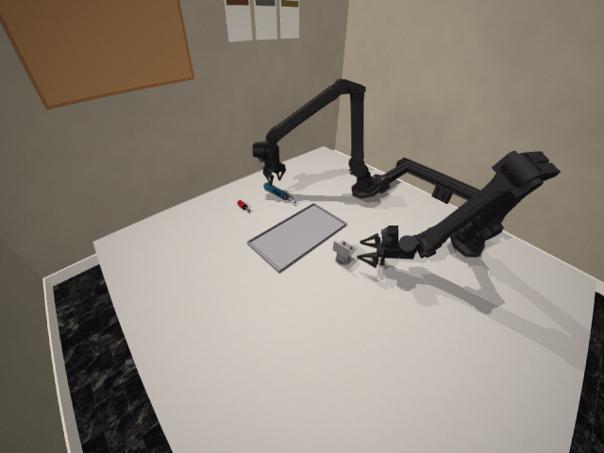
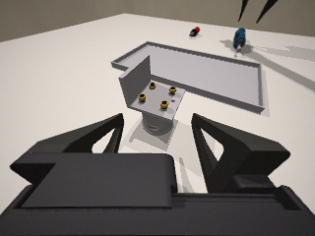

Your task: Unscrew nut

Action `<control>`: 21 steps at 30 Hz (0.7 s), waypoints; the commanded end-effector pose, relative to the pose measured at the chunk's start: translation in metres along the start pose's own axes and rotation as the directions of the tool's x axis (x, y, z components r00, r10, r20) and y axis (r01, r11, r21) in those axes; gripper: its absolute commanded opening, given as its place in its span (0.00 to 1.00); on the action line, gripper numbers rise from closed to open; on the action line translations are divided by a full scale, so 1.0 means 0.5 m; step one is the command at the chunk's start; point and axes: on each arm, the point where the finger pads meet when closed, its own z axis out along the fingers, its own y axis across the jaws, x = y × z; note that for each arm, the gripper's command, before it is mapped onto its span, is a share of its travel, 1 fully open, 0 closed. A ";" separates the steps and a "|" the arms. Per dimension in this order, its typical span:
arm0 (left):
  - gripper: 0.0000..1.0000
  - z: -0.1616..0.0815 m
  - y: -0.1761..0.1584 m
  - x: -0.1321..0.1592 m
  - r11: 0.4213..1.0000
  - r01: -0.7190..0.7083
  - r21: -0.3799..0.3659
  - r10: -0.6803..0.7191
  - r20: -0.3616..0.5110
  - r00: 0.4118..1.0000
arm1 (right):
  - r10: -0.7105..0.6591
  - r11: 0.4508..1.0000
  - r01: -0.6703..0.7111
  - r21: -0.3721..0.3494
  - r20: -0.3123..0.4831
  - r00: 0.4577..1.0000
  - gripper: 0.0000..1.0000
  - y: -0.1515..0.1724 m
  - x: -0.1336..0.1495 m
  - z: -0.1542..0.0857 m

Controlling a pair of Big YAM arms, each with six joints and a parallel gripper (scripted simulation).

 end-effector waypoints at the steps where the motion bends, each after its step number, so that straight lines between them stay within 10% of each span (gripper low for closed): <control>1: 0.86 0.021 0.017 -0.009 1.000 -0.027 -0.014 0.028 0.032 0.999 | -0.004 0.998 0.007 -0.059 0.060 0.998 0.65 0.041 -0.046 -0.046; 21: 0.86 0.033 0.017 0.045 0.999 -0.028 -0.015 0.029 0.034 0.999 | -0.004 0.998 0.007 -0.059 0.060 0.998 0.65 0.041 -0.046 -0.046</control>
